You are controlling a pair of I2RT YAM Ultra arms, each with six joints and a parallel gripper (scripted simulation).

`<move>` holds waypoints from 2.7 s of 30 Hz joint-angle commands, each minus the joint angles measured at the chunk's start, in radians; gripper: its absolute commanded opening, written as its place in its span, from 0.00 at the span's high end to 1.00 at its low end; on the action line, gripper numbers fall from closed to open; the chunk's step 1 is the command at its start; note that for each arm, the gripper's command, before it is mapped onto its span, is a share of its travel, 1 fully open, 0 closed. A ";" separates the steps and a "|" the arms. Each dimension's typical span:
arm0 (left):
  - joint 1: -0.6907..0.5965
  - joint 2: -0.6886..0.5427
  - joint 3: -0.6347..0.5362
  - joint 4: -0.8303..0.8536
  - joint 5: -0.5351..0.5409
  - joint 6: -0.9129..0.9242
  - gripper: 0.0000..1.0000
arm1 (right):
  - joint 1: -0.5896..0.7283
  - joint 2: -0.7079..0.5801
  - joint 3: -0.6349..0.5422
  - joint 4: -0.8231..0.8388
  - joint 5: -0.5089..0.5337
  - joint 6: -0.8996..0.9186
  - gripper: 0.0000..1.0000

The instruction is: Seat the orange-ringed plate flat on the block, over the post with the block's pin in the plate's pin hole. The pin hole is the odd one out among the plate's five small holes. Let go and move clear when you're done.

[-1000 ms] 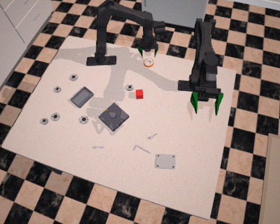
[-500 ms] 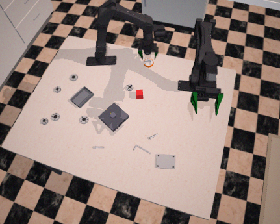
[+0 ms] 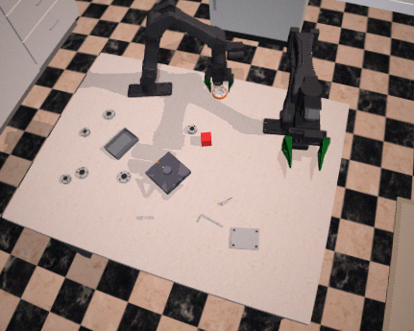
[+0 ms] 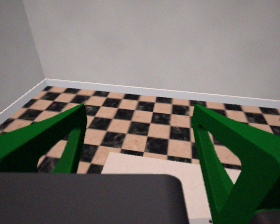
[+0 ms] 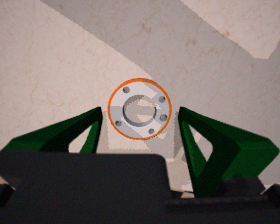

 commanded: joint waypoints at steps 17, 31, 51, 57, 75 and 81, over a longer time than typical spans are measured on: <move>-0.003 -0.010 0.036 0.017 -0.006 0.007 0.23 | -0.007 -0.009 0.019 0.037 0.022 -0.014 1.00; -0.003 -0.010 0.036 0.017 -0.006 0.007 0.23 | -0.010 -0.034 0.032 -0.015 0.022 -0.015 1.00; -0.003 -0.010 0.036 0.017 -0.006 0.007 0.23 | -0.021 -0.078 0.095 -0.117 0.023 -0.016 1.00; -0.003 -0.010 0.036 0.017 -0.006 0.007 0.23 | -0.014 -0.089 0.119 -0.150 0.022 -0.016 1.00; -0.003 -0.010 0.036 0.017 -0.006 0.007 0.23 | -0.021 -0.111 0.171 -0.218 0.023 -0.016 1.00; -0.003 -0.010 0.036 0.017 -0.006 0.007 0.23 | -0.066 -0.057 0.186 -0.181 0.030 -0.053 1.00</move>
